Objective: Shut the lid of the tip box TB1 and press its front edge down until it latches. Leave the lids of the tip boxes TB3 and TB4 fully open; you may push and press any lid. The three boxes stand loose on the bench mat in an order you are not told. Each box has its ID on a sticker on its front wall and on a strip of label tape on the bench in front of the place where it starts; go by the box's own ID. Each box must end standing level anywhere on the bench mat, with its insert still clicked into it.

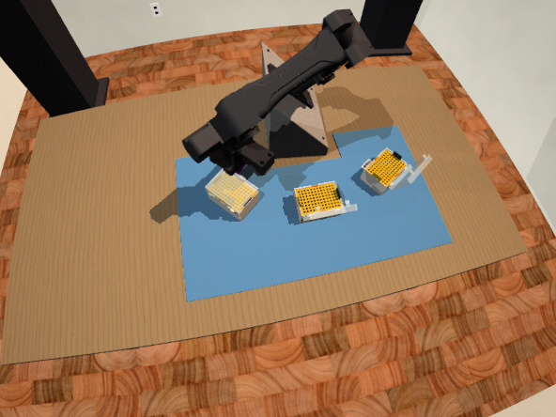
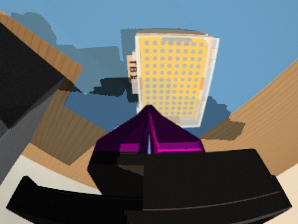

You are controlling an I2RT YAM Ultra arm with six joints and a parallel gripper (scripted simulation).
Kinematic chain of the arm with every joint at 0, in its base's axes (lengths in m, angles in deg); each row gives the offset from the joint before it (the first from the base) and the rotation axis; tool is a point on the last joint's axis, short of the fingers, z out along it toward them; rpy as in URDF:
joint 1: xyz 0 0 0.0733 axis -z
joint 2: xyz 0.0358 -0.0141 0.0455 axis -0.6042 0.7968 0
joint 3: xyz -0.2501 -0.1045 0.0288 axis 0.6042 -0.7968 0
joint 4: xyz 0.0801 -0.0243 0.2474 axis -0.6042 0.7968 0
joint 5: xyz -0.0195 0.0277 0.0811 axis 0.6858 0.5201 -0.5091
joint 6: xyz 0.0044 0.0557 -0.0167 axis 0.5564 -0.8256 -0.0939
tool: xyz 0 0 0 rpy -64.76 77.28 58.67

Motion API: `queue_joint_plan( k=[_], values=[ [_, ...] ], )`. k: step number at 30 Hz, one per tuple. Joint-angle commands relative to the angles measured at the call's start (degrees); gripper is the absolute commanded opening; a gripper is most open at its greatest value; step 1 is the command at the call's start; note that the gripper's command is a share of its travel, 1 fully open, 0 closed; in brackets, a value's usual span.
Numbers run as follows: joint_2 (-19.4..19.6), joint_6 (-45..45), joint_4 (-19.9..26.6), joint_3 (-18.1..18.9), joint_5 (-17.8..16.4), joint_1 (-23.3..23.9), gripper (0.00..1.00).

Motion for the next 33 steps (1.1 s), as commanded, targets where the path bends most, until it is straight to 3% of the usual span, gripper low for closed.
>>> queue_joint_plan(
  k=[1,19,33],
  values=[
    [-0.2,-0.3,-0.7,-0.2,-0.7,0.0,0.00],
    [1.7,-2.9,-6.8,-2.9,-2.1,-2.6,0.00],
    [1.7,-3.0,-6.9,-2.9,-2.1,-2.6,0.00]
  ],
)
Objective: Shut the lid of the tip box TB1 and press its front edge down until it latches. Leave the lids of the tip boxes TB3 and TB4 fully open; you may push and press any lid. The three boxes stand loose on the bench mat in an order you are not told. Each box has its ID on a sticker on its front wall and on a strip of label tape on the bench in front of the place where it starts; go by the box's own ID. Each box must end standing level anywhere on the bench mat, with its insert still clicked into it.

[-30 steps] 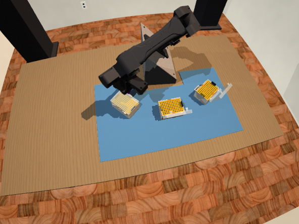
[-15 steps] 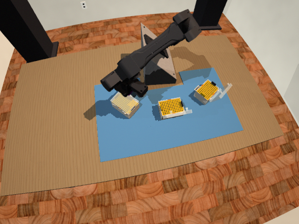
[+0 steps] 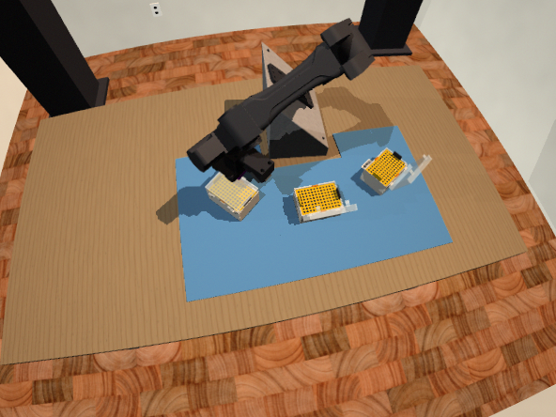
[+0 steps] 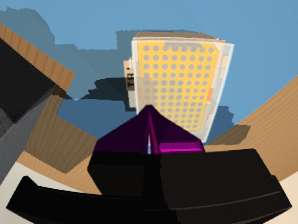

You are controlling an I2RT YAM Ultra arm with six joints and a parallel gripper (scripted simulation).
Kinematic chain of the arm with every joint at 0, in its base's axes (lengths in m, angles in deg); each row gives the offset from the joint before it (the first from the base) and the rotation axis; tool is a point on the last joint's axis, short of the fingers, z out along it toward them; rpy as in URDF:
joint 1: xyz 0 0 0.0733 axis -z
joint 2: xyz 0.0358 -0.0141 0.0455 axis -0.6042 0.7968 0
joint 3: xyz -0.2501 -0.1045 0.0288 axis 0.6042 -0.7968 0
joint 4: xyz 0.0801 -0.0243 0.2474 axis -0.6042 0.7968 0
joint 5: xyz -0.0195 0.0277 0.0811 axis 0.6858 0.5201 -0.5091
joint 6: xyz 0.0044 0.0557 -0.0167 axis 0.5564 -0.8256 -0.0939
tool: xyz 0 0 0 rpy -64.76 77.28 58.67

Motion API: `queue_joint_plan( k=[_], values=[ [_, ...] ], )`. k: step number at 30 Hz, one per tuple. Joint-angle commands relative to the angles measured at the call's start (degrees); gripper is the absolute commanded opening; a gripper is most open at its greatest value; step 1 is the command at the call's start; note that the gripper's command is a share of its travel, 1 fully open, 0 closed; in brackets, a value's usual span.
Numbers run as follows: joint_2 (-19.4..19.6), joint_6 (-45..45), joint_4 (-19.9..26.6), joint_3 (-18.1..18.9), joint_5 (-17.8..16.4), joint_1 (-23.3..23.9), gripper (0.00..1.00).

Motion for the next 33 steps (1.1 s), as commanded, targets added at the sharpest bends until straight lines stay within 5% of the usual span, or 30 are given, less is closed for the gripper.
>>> queue_joint_plan(
  k=[1,33],
  values=[
    [-0.3,-0.1,-0.2,0.1,-0.5,0.2,0.00],
    [0.5,-1.1,-2.4,-0.7,-1.1,-0.7,0.00]
  ],
)
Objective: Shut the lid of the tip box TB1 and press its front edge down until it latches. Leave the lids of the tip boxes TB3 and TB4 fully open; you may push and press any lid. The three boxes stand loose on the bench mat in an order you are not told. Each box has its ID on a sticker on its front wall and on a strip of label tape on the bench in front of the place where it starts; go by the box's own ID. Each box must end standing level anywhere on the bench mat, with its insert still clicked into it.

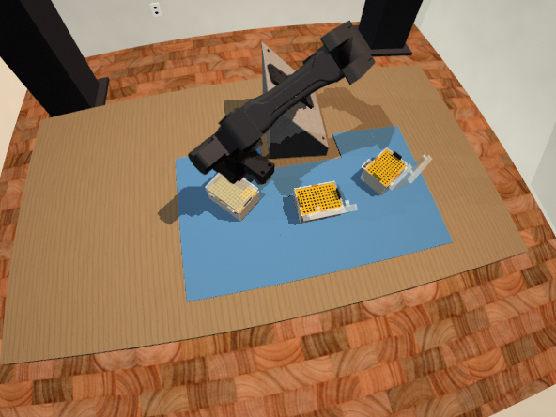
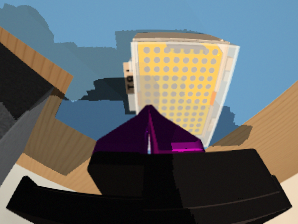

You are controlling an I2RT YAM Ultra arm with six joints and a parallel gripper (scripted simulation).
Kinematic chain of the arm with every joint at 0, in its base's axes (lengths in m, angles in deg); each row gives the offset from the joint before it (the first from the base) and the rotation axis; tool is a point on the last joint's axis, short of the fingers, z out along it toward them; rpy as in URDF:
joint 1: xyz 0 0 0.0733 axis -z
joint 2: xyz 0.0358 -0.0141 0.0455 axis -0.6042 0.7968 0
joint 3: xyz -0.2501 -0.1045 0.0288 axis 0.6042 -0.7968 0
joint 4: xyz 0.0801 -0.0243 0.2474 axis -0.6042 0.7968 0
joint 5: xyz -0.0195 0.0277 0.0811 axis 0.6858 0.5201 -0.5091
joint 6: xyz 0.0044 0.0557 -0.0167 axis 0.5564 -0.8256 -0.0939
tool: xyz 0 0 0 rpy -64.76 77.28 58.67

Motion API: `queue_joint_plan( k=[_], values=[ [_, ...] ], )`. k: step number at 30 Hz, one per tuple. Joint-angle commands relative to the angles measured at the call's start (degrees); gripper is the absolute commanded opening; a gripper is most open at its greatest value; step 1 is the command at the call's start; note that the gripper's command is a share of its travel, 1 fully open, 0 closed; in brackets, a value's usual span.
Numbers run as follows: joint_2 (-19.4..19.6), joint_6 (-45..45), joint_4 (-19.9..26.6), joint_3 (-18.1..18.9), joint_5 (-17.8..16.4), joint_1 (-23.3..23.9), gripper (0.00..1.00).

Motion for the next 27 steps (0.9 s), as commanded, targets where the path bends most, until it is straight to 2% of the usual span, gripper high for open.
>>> queue_joint_plan(
  k=[1,27],
  values=[
    [0.0,-0.1,-0.7,0.1,-0.8,0.2,0.00],
    [0.6,-0.9,-2.3,-0.5,-1.2,-0.6,0.00]
  ],
)
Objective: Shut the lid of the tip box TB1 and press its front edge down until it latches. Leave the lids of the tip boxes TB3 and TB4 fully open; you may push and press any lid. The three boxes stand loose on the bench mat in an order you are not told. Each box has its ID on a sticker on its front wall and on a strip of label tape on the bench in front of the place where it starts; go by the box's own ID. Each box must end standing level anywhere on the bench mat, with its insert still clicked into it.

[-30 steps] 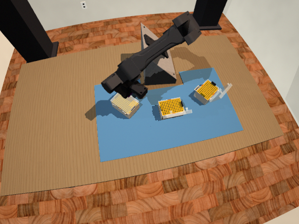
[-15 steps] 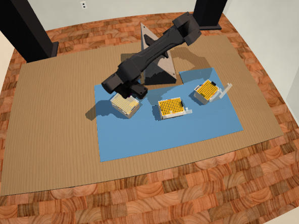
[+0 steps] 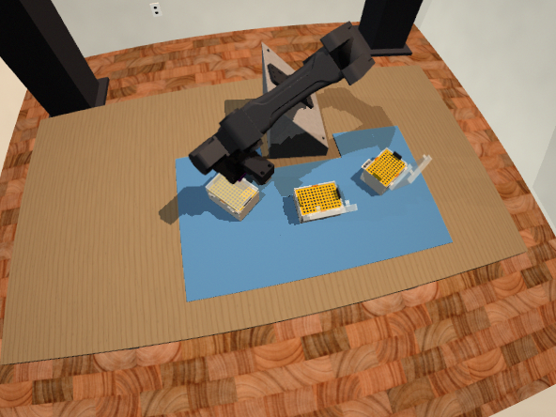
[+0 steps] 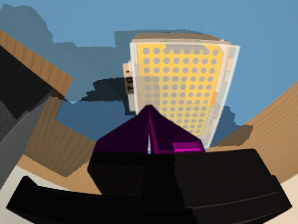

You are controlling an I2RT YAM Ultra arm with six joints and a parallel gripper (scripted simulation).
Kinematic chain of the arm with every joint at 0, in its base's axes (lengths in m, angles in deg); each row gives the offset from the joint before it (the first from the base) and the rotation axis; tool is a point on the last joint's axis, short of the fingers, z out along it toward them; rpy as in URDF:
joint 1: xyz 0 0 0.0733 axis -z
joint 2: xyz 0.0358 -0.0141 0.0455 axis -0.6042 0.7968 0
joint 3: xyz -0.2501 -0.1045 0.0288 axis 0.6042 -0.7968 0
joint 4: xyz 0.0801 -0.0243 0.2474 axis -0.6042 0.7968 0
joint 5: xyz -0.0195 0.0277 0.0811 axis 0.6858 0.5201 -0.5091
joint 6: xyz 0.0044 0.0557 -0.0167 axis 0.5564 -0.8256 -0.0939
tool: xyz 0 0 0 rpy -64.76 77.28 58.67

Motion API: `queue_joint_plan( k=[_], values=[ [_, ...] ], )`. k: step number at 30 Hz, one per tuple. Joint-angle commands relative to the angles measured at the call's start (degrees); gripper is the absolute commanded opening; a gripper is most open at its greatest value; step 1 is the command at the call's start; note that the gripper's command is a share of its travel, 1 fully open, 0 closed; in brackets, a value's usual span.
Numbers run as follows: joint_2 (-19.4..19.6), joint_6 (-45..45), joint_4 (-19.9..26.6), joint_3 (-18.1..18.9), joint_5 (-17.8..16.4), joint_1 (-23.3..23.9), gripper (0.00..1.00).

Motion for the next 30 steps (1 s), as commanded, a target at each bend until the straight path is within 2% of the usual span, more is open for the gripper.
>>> queue_joint_plan(
  k=[1,30],
  values=[
    [0.5,-0.1,-1.7,-0.2,-0.9,-0.5,0.00],
    [0.8,-0.5,-2.5,-0.4,-1.1,-0.8,0.00]
  ],
)
